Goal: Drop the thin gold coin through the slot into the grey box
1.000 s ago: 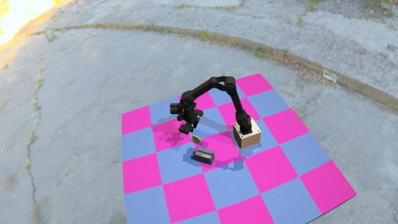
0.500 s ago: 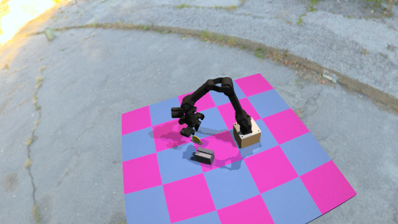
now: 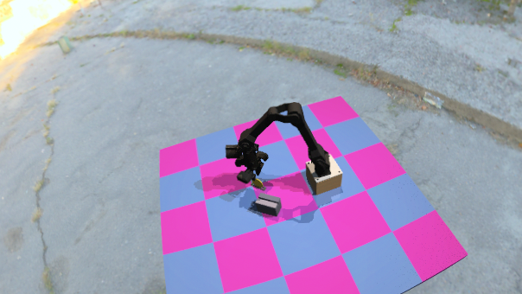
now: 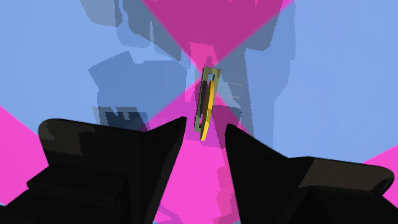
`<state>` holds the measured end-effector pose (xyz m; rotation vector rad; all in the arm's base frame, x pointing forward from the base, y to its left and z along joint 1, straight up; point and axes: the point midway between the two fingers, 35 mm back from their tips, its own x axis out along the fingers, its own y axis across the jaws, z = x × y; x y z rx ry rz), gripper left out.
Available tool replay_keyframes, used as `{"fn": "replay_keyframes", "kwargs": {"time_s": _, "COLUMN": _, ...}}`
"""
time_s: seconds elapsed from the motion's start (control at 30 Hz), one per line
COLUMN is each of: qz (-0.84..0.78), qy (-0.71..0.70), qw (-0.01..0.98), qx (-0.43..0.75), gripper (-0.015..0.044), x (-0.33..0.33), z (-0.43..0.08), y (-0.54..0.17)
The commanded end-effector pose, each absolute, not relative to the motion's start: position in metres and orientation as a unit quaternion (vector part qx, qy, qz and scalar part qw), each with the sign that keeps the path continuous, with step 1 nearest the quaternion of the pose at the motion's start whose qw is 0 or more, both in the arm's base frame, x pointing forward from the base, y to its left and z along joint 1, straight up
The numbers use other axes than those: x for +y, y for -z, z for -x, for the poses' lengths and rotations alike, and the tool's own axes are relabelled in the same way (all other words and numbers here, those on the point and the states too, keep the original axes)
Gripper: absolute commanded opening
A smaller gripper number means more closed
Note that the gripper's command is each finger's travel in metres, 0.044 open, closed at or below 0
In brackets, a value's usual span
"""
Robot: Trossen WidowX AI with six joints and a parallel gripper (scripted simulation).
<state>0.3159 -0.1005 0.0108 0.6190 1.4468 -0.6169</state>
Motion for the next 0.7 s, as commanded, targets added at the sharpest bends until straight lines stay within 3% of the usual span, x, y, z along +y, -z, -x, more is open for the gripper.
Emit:
{"fn": "replay_keyframes", "kwargs": {"time_s": 0.0, "qz": -0.274, "qy": 0.276, "qw": 0.663, "qx": 0.64, "gripper": 0.0161, "x": -0.101, "z": -0.316, "y": -0.003}}
{"fn": "replay_keyframes", "kwargs": {"time_s": 0.67, "qz": -0.274, "qy": 0.276, "qw": 0.663, "qx": 0.64, "gripper": 0.0161, "x": -0.102, "z": -0.317, "y": 0.03}}
